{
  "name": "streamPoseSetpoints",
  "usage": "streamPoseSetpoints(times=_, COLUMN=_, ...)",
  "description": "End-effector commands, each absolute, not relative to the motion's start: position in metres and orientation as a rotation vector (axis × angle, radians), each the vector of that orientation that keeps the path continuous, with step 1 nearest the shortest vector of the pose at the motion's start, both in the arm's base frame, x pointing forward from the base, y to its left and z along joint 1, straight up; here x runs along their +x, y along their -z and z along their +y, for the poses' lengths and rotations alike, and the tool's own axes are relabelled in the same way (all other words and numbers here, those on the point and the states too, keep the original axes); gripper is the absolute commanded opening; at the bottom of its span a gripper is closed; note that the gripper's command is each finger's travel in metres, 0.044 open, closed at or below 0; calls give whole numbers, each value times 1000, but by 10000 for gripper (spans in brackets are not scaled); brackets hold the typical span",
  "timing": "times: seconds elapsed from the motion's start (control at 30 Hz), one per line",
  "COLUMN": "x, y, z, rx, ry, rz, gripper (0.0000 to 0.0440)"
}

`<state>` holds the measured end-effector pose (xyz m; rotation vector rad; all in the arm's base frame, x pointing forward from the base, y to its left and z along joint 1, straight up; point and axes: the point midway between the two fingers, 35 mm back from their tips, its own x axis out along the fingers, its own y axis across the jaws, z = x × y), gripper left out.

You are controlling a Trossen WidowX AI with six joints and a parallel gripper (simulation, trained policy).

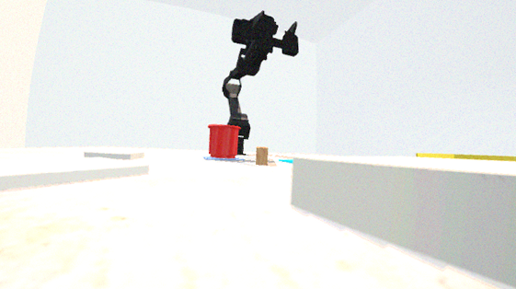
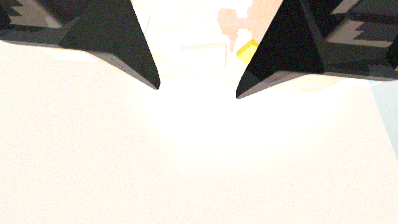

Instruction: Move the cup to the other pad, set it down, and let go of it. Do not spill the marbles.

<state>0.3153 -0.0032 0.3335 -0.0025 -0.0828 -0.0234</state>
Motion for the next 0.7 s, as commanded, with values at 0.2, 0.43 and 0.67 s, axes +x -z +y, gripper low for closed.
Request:
streamPoseSetpoints(times=0.2, x=316, y=-322, z=-1, rx=34, ry=23, rz=-12, gripper=216)
streamPoseSetpoints(times=0.43, x=317, y=-309, z=5, rx=73, ry=10, rz=81, gripper=73)
streamPoseSetpoints(times=0.67, x=320, y=-300, z=15, rx=118, ry=-20, rz=180, gripper=94)
